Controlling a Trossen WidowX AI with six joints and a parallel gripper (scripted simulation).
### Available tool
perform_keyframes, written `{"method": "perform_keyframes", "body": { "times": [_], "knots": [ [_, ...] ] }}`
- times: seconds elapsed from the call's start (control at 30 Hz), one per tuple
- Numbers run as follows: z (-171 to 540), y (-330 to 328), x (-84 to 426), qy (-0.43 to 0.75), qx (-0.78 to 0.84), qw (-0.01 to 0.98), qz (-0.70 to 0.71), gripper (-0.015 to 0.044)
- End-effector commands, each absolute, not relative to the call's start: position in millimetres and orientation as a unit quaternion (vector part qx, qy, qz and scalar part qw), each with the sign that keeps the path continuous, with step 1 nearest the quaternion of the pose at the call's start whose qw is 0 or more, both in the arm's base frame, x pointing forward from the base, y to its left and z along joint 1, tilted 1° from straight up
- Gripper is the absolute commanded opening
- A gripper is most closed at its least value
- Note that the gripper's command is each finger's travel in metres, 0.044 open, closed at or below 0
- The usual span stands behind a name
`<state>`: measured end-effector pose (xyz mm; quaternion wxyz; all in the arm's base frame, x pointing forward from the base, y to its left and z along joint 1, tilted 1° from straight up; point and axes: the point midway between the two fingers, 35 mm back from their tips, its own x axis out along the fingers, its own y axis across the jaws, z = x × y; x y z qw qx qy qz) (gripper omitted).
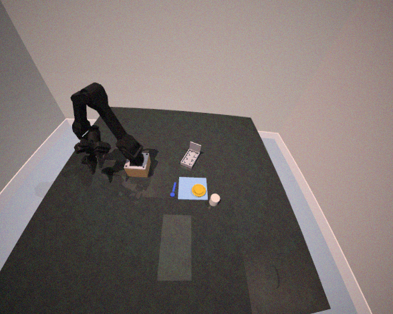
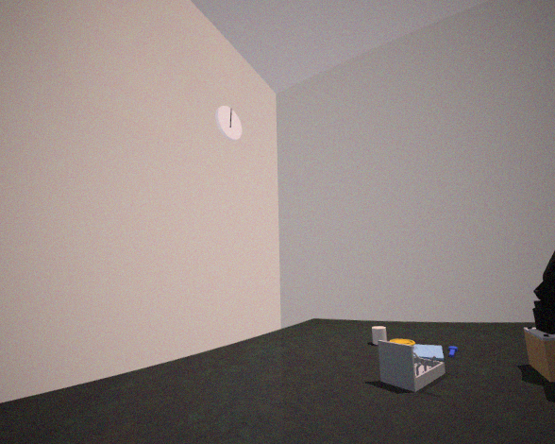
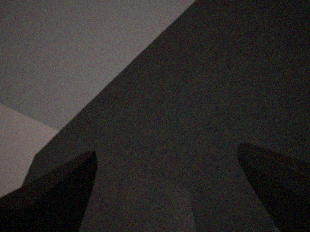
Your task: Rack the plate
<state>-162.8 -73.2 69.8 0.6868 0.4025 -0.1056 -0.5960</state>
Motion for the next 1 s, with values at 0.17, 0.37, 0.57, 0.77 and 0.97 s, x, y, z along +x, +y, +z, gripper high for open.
{"method": "perform_keyframes", "body": {
  "times": [0.17, 0.37, 0.57, 0.77, 0.97],
  "knots": [
    [66, -53, -171, -0.12, 0.416, 0.649, -0.626, 0.04],
    [61, -24, -178, -0.142, 0.433, 0.595, -0.662, 0.04],
    [57, 6, -181, -0.166, 0.449, 0.536, -0.695, 0.04],
    [52, 38, -179, -0.188, 0.462, 0.474, -0.725, 0.04],
    [46, 69, -172, -0.212, 0.473, 0.408, -0.751, 0.04]
  ]
}}
